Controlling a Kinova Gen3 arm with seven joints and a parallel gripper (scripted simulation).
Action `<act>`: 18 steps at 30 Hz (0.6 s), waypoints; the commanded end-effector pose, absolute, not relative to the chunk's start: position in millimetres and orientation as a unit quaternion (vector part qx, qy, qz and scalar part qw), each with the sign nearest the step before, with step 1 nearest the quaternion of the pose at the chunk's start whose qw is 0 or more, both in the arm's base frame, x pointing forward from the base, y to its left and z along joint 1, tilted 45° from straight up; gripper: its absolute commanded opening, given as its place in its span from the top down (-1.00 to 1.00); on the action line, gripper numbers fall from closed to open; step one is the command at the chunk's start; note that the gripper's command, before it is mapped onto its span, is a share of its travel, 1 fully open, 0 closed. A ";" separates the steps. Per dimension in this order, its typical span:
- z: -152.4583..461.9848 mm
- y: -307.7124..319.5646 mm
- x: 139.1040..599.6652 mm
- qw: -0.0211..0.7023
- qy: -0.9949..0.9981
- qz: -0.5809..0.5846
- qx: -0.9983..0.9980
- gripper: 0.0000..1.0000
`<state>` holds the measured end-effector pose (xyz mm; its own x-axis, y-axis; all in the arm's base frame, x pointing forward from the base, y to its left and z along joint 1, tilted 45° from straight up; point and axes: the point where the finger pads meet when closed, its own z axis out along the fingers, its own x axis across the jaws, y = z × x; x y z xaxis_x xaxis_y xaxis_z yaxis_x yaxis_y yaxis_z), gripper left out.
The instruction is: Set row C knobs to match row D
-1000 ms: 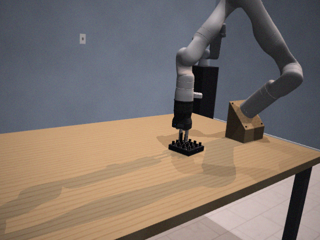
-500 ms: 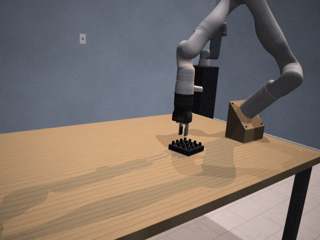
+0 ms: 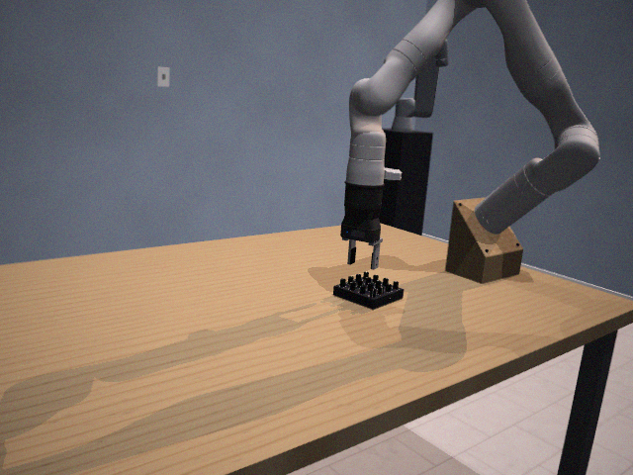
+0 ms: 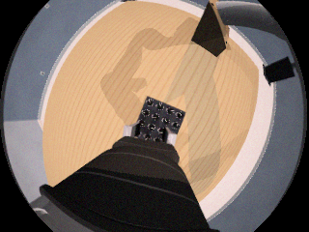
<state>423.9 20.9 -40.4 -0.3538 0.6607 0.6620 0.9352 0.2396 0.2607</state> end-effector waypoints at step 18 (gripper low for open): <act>20.1 -41.5 423.7 0.211 -0.757 -0.321 -0.528 -1.00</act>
